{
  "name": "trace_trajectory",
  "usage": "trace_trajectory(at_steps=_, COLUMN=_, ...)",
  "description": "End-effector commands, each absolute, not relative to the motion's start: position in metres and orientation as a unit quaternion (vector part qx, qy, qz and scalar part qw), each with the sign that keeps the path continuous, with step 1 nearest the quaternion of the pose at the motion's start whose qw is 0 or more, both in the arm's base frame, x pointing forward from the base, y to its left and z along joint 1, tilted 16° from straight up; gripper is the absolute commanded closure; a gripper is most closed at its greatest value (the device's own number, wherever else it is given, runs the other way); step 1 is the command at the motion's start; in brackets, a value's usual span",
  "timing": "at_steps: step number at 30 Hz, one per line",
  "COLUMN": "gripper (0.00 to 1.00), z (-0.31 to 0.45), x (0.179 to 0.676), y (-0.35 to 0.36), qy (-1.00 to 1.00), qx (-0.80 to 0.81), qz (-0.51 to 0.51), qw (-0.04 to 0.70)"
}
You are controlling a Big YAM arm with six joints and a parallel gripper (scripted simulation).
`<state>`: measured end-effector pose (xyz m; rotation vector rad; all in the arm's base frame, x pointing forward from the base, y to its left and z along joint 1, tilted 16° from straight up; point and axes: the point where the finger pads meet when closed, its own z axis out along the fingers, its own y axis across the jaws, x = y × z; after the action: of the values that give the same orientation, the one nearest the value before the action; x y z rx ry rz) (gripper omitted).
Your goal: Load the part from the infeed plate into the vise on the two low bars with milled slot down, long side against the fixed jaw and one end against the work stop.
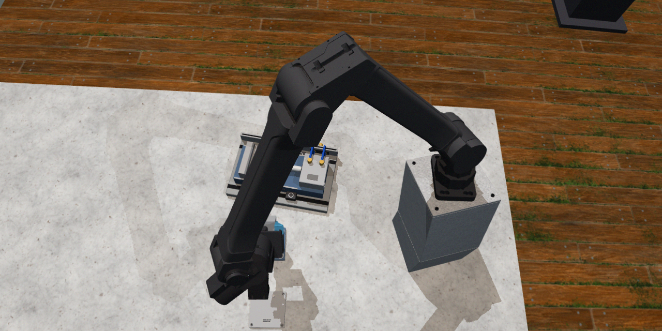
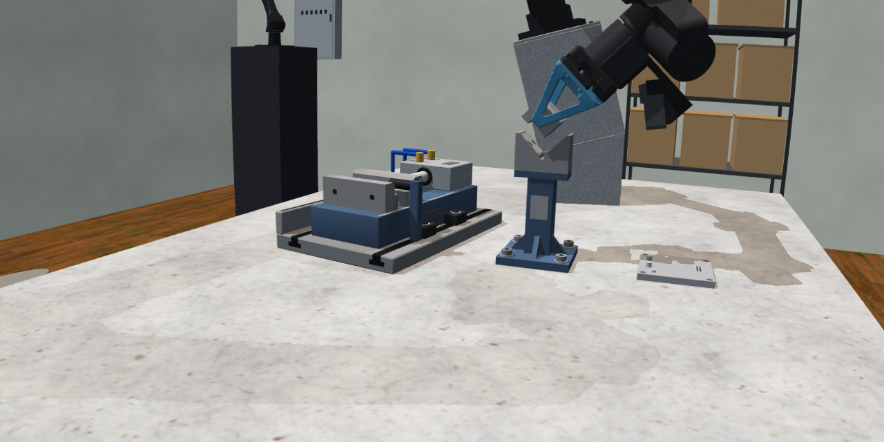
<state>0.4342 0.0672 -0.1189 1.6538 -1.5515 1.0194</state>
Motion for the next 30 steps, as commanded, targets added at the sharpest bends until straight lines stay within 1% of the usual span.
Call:
trace_trajectory(at_steps=1, gripper=1.0, z=-0.1, x=0.442, y=0.079, qy=-0.596, qx=0.628, qz=0.397, qw=0.305)
trace_trajectory(at_steps=15, gripper=1.0, z=-0.101, x=0.44, y=0.077, qy=-0.594, qx=0.63, qz=0.394, qw=0.309)
trace_trajectory(at_steps=30, gripper=1.0, z=-0.106, x=0.445, y=0.069, qy=-0.607, qx=0.631, qz=0.383, qw=0.296)
